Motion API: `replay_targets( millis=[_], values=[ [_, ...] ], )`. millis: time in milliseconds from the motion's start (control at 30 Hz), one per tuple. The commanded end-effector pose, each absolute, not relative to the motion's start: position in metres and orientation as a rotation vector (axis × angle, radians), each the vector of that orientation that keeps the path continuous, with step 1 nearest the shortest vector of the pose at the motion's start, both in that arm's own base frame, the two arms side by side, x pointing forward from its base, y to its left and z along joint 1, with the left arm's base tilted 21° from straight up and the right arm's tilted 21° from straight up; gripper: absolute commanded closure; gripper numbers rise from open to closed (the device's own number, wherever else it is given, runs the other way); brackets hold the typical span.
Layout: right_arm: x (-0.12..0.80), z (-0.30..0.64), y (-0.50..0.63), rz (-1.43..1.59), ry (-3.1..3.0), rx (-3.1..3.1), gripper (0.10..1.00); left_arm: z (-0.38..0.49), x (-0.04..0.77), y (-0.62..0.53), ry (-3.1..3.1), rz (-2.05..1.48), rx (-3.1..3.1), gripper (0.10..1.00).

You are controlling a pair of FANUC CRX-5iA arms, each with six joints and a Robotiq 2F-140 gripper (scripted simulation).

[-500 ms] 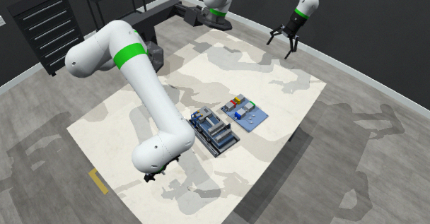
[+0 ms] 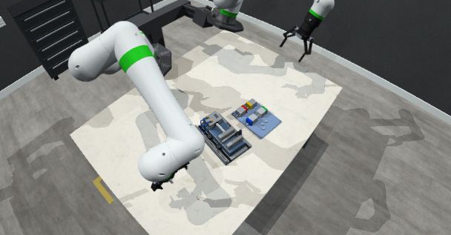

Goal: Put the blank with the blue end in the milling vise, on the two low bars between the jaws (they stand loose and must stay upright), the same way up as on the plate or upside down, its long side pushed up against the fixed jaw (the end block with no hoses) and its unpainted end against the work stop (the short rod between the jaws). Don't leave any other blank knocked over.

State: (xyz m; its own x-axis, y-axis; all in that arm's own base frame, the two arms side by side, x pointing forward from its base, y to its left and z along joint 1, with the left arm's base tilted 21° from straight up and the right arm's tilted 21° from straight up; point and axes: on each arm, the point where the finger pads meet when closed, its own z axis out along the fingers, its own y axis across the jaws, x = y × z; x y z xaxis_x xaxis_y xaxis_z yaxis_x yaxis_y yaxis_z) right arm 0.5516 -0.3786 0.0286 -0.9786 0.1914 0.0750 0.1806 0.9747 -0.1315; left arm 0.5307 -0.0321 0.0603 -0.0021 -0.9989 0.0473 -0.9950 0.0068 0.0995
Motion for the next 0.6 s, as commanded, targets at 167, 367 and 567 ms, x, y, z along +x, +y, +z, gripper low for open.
replay_targets(
  millis=[167, 367, 567],
  values=[
    [0.552, 0.030, -0.379, 0.191, -3.037, -0.286, 0.098, 0.061, 0.531, -0.032, -2.152, -0.054, 2.145, 0.098],
    [0.552, 0.030, -0.379, 0.191, -3.037, -0.286, 0.098, 0.063, 0.532, -0.025, -2.124, -0.054, 2.174, 0.098],
    [0.552, 0.030, -0.379, 0.191, -3.037, -0.286, 0.098, 0.067, 0.532, -0.008, -2.059, -0.052, 2.238, 0.098]
  ],
)
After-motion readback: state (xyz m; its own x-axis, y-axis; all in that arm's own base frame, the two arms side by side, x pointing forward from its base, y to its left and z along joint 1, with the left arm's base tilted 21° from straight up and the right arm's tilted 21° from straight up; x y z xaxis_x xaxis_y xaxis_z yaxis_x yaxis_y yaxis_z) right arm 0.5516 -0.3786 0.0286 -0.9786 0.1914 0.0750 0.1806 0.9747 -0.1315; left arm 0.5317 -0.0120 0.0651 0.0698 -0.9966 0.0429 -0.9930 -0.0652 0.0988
